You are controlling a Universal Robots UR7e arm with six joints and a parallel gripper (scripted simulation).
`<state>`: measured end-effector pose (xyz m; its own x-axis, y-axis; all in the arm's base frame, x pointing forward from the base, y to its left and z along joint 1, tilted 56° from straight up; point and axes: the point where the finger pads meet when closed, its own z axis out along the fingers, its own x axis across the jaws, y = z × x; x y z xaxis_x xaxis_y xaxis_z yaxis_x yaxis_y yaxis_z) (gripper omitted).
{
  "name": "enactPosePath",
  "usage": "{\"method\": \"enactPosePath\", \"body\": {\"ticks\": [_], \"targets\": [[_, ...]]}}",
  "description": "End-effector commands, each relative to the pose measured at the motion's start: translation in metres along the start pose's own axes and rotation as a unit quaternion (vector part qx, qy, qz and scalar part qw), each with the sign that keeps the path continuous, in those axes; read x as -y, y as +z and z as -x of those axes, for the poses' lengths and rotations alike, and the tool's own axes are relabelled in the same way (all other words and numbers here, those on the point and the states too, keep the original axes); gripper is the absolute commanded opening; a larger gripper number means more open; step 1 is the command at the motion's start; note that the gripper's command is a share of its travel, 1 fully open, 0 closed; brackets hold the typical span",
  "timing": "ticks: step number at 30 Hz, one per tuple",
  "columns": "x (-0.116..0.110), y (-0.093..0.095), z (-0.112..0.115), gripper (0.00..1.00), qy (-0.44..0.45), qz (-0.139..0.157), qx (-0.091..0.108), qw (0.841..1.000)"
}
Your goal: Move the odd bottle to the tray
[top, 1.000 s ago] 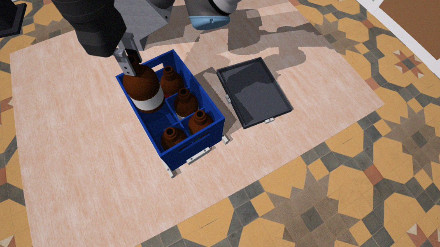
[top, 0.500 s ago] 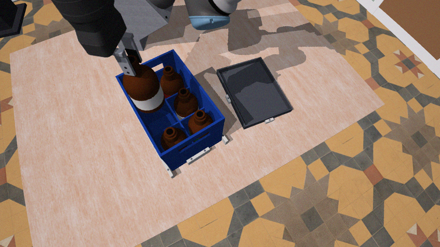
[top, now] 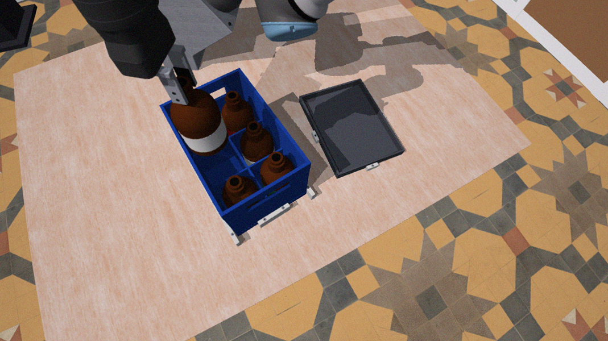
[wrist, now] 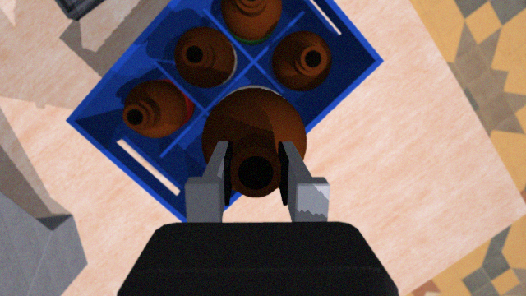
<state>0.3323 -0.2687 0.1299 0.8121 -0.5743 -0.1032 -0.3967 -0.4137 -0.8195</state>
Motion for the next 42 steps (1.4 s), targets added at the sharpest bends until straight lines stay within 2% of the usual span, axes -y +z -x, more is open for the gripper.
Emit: {"method": "enactPosePath", "body": {"ticks": [1, 42], "targets": [[0.0, 0.0, 0.0, 0.0, 0.0, 0.0, -0.001, 1.0], [0.017, 0.0, 0.013, 0.0, 0.0, 0.0, -0.001, 1.0]]}}
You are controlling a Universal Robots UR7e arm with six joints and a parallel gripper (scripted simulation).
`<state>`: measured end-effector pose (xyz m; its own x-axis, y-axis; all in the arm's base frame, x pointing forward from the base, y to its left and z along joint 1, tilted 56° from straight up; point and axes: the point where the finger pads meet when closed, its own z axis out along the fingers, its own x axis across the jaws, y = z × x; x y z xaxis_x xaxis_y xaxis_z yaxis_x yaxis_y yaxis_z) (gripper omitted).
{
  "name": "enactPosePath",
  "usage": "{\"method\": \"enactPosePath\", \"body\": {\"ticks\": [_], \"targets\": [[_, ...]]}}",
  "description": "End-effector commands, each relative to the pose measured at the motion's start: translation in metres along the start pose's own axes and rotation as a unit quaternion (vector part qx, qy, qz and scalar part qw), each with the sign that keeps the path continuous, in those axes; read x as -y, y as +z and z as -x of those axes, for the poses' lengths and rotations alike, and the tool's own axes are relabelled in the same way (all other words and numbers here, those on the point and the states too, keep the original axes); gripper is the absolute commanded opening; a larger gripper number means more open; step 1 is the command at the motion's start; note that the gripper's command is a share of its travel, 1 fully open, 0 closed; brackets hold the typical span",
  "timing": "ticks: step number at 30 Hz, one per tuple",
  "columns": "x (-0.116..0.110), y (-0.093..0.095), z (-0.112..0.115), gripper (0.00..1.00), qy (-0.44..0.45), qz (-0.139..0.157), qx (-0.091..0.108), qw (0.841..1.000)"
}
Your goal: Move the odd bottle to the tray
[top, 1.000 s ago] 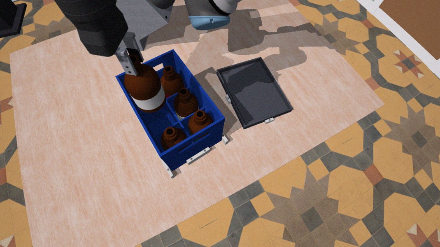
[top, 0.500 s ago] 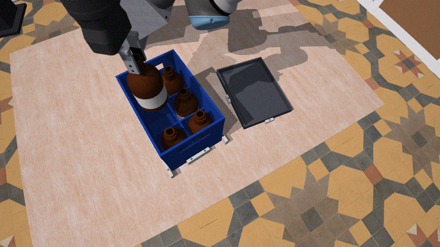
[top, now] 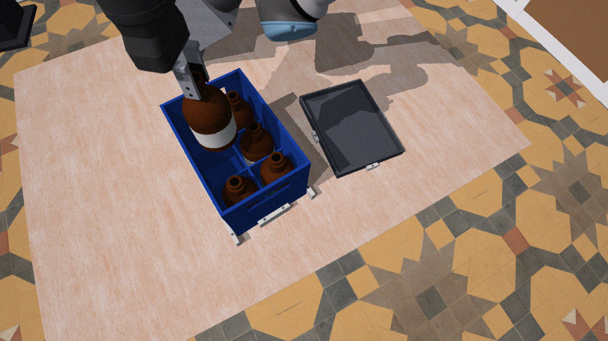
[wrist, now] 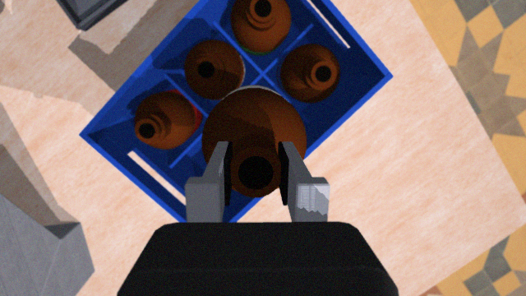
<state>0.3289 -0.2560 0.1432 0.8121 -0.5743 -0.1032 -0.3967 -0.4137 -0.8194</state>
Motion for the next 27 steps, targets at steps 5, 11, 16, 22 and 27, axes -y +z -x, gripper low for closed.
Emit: {"method": "enactPosePath", "body": {"ticks": [5, 11, 16, 22, 27], "targets": [[0.007, 0.0, 0.005, 0.0, 0.0, 0.0, -0.001, 1.0], [0.011, 0.0, 0.008, 0.0, 0.0, 0.0, -0.001, 1.0], [0.016, 0.0, 0.012, 0.0, 0.0, 0.0, -0.001, 1.0], [0.023, 0.0, 0.018, 0.0, 0.0, 0.0, -0.001, 1.0], [0.028, 0.0, 0.022, 0.0, 0.0, 0.0, -0.001, 1.0]]}}
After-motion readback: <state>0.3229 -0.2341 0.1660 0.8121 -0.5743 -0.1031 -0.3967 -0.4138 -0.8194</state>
